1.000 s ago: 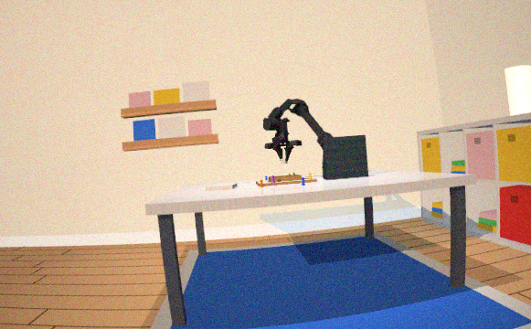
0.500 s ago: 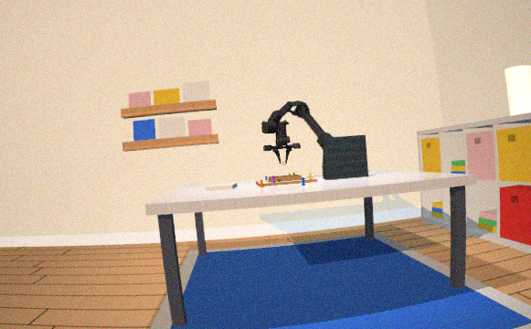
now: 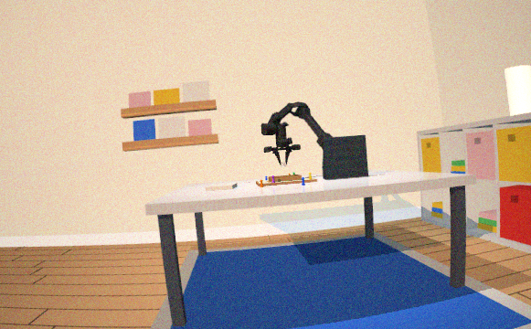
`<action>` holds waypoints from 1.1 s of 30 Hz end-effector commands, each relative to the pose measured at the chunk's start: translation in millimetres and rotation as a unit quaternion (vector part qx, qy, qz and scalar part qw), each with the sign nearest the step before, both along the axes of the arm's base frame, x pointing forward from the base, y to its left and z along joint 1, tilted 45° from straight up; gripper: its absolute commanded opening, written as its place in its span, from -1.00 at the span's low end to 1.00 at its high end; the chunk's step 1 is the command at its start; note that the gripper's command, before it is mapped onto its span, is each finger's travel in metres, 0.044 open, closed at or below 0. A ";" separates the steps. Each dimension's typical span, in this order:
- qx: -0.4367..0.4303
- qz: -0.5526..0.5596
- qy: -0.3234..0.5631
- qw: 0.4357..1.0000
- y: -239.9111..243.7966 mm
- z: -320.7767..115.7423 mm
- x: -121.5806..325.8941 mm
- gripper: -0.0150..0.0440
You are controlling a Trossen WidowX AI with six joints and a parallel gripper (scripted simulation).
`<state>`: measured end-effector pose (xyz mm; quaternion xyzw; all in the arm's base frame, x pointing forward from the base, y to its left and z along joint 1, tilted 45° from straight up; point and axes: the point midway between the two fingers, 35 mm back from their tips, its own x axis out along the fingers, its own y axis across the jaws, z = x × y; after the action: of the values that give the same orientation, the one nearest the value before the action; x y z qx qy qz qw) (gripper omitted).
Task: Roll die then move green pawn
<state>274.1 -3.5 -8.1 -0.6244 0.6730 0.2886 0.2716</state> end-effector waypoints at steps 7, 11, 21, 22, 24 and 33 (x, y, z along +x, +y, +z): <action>0.139 -0.035 0.030 0.989 -5.1 -9.2 -9.7 -0.49; 0.203 -0.041 0.031 0.978 -5.5 -11.4 -11.3 -0.49; 0.356 -0.030 0.001 0.934 -5.9 -12.2 -10.7 -0.49; 0.370 -0.027 -0.004 0.929 -6.0 -12.0 -10.4 -0.49; 0.394 -0.020 -0.015 0.919 -6.3 -11.2 -9.7 -0.49; 0.402 -0.017 -0.020 0.915 0.0 30.7 1.1 -0.49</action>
<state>263.1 -8.6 -7.3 -0.4515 0.5191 0.5194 0.5069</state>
